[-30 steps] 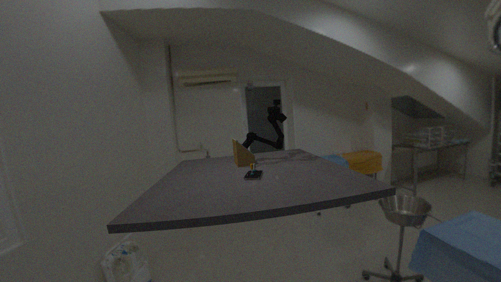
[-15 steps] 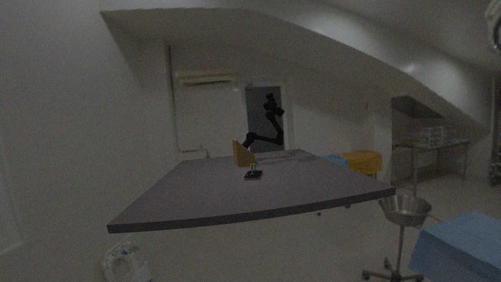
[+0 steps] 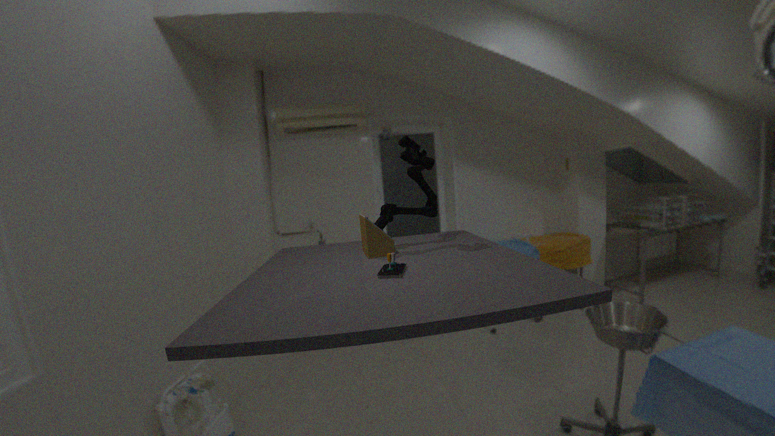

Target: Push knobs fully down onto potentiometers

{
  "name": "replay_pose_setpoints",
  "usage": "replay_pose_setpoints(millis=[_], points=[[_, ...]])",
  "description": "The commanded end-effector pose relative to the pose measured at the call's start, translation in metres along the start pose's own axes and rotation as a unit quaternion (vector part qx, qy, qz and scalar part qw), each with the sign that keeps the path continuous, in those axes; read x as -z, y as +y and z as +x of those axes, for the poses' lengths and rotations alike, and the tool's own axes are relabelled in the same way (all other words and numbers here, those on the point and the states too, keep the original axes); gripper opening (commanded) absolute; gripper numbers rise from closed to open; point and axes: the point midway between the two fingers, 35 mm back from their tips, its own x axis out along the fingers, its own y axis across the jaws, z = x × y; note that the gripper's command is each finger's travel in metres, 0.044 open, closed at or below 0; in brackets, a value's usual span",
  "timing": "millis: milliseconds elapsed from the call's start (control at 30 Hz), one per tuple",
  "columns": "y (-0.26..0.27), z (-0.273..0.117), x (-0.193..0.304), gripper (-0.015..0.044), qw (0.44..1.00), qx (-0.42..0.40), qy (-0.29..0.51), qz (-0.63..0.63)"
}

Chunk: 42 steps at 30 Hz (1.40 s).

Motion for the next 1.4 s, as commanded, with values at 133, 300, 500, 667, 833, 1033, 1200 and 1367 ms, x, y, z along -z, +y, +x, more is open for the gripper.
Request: replay_pose_setpoints(millis=[133,300,500,667,833,1033,1200,1367], points=[[-0.054,0.001,0.01,0.0,0.992,0.089,0.031,-0.088],[-0.092,-0.006,0.015,0.0,0.977,0.15,0.06,-0.14],[-0.138,-0.022,0.021,0.0,0.951,0.221,0.1,-0.189],[-0.166,-0.039,0.021,0.0,0.935,0.266,0.117,-0.203],[-0.19,-0.052,0.023,0.0,0.911,0.305,0.143,-0.237],[-0.227,-0.078,0.025,0.0,0.866,0.362,0.19,-0.289],[-0.256,-0.103,0.027,0.0,0.821,0.405,0.235,-0.327],[-0.28,-0.131,0.027,0.0,0.772,0.443,0.282,-0.358]])
